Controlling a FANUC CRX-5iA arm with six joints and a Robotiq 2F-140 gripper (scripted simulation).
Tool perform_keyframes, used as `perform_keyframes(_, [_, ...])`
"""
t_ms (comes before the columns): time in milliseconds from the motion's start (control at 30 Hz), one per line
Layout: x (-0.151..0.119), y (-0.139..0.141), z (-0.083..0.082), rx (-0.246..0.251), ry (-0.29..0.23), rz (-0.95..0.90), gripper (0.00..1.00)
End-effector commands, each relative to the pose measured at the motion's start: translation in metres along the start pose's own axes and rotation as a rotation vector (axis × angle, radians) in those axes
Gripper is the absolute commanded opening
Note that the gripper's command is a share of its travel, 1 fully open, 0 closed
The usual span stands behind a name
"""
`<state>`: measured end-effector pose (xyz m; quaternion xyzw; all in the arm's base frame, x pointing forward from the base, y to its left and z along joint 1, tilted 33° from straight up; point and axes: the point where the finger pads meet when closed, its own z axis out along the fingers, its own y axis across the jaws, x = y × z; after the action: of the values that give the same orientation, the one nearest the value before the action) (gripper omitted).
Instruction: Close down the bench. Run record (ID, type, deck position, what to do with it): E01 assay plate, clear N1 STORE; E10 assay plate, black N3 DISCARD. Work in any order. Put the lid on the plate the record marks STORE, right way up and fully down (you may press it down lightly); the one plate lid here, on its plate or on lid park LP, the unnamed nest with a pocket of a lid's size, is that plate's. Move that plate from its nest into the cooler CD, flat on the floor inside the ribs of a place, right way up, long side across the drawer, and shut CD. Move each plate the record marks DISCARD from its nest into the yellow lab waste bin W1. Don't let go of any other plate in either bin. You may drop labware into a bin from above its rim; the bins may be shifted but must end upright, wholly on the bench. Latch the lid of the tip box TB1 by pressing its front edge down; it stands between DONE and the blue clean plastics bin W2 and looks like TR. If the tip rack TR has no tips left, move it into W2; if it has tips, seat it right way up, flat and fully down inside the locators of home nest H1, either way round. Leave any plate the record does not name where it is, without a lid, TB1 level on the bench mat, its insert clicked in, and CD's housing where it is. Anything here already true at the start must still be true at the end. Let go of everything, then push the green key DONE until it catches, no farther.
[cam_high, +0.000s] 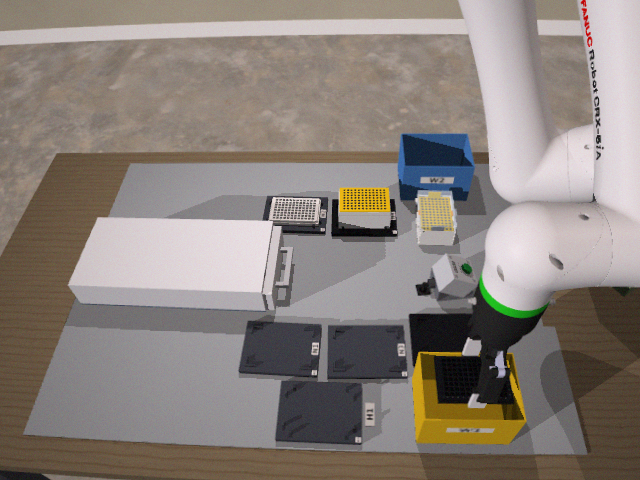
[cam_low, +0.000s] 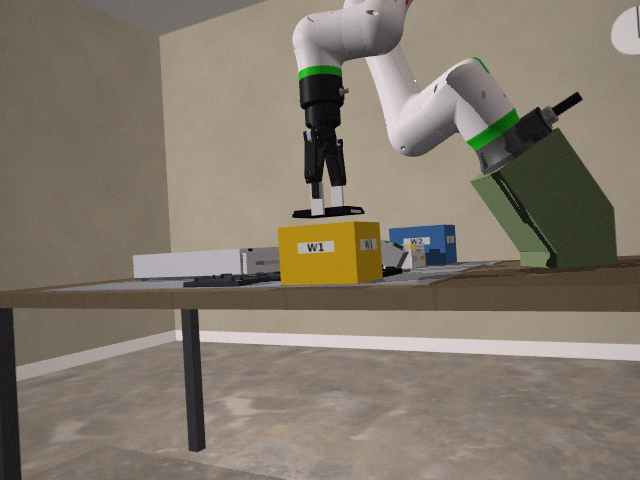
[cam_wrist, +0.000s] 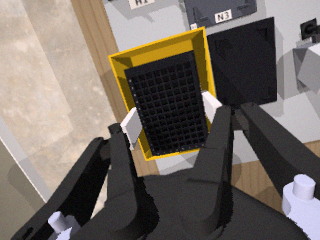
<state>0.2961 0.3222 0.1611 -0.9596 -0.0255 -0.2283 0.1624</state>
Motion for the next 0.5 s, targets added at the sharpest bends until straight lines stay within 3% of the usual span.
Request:
perform_keyframes(0, [-0.0003,-0.0004,-0.0002,0.0,0.0,0.0,0.0])
perform_keyframes(433, [-0.0003,-0.0004,-0.0002,0.0,0.0,0.0,0.0])
perform_keyframes(467, [-0.0003,-0.0004,-0.0002,0.0,0.0,0.0,0.66])
